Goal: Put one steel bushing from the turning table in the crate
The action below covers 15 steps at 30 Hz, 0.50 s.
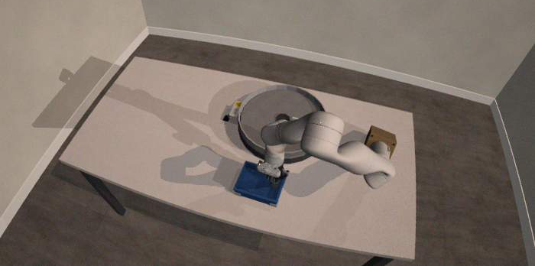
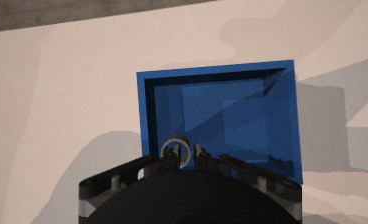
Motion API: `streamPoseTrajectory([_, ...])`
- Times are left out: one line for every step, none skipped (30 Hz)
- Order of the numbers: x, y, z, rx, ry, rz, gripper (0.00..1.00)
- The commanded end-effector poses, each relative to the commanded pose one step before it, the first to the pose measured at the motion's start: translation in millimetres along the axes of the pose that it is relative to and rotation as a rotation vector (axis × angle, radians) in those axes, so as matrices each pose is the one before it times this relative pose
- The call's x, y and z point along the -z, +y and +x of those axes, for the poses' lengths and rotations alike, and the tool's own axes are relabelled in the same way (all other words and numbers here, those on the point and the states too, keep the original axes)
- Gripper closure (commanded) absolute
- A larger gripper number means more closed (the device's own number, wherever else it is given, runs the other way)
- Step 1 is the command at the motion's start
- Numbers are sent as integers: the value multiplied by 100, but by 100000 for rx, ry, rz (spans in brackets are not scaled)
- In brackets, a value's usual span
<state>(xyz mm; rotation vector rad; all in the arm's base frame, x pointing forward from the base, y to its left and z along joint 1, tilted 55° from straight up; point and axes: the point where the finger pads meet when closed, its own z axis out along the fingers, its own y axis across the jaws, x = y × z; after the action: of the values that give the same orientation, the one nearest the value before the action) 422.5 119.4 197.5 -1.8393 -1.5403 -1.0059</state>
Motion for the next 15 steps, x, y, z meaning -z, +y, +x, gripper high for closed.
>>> streamPoseTrajectory([49, 44, -24, -33, -29, -143, 81])
streamPoseTrajectory([0, 0, 0, 0, 0, 0, 81])
streamPoseTrajectory([0, 0, 0, 0, 0, 0, 81])
streamPoseTrajectory([99, -7, 2, 0, 0, 1, 81])
streamPoseTrajectory([99, -7, 2, 0, 0, 1, 81])
streamPoseTrajectory([99, -7, 2, 0, 0, 1, 81])
streamPoseTrajectory([99, -7, 2, 0, 0, 1, 81])
streamPoseTrajectory([99, -7, 2, 0, 0, 1, 81])
streamPoseTrajectory([0, 0, 0, 0, 0, 0, 81])
streamPoseTrajectory([0, 0, 0, 0, 0, 0, 81])
streamPoseTrajectory([0, 0, 0, 0, 0, 0, 81])
streamPoseTrajectory([0, 0, 0, 0, 0, 0, 81])
streamPoseTrajectory([0, 0, 0, 0, 0, 0, 81])
streamPoseTrajectory([0, 0, 0, 0, 0, 0, 81])
streamPoseTrajectory([0, 0, 0, 0, 0, 0, 81])
